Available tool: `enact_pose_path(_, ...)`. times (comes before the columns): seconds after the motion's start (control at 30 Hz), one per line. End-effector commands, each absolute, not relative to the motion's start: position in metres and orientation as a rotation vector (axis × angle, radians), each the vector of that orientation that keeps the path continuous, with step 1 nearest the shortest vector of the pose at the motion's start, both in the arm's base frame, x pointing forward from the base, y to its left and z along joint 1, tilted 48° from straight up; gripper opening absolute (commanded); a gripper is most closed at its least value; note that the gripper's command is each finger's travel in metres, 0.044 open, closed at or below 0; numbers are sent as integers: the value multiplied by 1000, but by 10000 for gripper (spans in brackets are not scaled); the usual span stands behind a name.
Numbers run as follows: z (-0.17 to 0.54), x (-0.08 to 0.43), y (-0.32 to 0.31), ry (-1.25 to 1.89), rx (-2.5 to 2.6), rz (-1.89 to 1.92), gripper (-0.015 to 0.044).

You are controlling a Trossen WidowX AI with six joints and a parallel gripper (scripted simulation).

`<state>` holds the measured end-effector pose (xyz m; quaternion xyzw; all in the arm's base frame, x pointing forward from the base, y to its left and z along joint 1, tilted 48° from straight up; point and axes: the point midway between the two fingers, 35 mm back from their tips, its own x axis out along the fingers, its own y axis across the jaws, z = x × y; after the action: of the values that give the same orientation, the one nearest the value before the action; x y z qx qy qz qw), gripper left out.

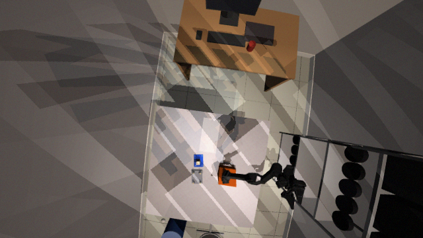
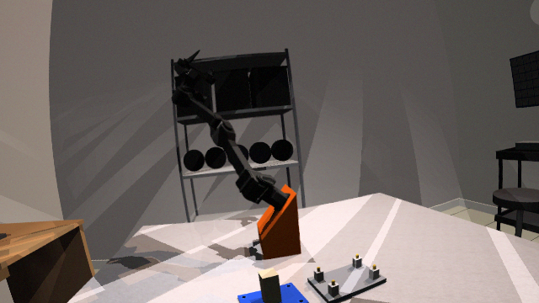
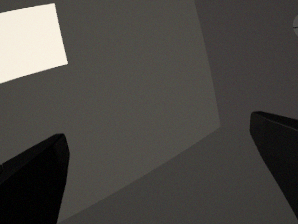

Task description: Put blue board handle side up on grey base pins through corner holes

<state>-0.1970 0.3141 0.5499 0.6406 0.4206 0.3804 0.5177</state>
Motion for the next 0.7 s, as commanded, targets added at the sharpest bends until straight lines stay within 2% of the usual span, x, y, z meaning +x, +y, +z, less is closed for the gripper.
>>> enact_pose_path(0.0, 550, -197, 314, 1012, 1541, 913, 426)
enact_pose_path(0.03, 551, -197, 314, 1019, 1551, 913, 440)
enact_pose_path(0.4, 591, -187, 290, 1276, 1856, 921, 440)
enact_pose_path(0.67, 644, -156, 252, 1572, 2160, 947, 440)
